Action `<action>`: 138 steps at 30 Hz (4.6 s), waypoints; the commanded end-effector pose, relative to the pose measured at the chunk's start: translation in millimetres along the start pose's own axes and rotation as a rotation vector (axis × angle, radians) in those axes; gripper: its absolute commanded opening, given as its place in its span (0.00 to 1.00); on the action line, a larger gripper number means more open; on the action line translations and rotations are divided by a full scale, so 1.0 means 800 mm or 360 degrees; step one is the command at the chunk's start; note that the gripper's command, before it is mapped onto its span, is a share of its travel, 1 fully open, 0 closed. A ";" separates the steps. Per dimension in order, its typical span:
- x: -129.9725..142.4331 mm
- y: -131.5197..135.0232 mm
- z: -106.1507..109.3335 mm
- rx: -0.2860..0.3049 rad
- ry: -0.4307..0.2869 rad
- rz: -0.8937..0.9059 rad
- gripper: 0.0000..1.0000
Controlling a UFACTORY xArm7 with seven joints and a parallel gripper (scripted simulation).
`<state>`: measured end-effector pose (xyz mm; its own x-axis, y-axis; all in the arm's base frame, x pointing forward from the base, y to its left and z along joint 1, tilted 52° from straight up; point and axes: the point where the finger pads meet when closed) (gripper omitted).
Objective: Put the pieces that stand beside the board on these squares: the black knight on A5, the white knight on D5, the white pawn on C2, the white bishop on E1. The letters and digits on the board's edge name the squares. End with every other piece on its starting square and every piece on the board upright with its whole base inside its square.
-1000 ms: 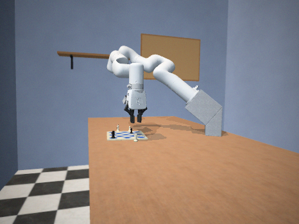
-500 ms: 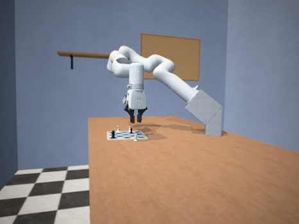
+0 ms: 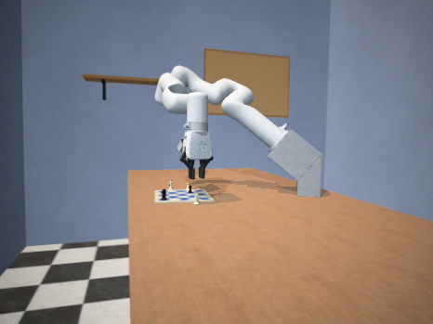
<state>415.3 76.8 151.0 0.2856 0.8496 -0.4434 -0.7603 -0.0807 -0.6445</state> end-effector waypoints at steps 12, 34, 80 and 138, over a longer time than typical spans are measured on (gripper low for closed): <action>0.002 0.000 -0.021 -0.0004 -0.0003 0.0001 0.37; 0.002 0.000 -0.054 -0.0004 -0.0003 0.0001 0.37; 0.002 0.000 -0.059 -0.0004 -0.0003 0.0001 0.37; 0.004 -0.001 -0.059 -0.0004 -0.0003 0.0001 0.37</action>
<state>444.0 53.5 120.3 0.2859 0.8496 -0.4432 -0.7599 -0.0808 -0.6450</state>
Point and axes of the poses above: the point where the finger pads meet when closed, its own z axis back along the fingers, its own y axis across the jaws, x = y × z, and after that the axes turned 14 degrees about -z, right-handed
